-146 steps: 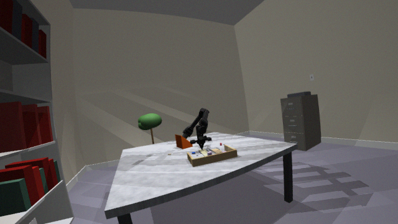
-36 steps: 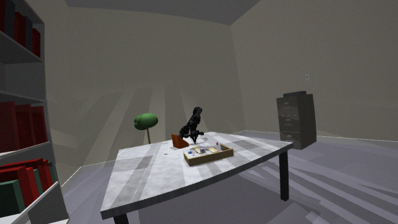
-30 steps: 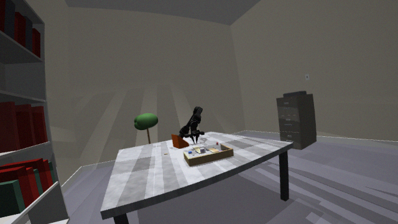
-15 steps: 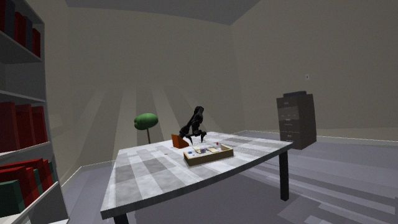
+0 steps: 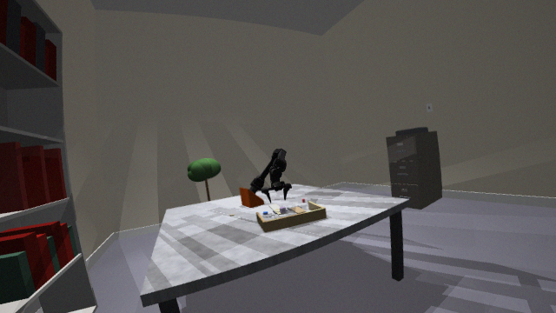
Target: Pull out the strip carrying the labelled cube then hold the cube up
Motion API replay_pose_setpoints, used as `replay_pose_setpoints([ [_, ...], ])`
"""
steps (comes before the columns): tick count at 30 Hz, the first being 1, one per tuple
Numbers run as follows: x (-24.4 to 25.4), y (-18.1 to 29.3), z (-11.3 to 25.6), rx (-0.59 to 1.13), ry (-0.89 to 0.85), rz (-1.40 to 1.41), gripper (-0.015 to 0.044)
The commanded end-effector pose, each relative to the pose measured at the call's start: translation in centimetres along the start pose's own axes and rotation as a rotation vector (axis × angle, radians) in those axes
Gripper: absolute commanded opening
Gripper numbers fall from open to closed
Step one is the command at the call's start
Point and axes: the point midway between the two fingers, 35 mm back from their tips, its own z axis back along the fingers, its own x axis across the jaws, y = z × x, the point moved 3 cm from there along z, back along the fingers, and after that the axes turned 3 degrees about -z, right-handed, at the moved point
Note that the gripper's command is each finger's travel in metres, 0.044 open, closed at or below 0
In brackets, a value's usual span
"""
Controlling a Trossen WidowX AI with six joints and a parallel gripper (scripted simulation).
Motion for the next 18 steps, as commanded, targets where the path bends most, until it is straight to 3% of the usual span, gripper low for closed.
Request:
replay_pose_setpoints([
  [1, 0.2, -1.5, 0.2, -0.001, 0.002, -0.005, 0.0440],
  [18, 0.8, -7.9, 1.0, -0.004, 0.002, -0.002, 0.0440],
])
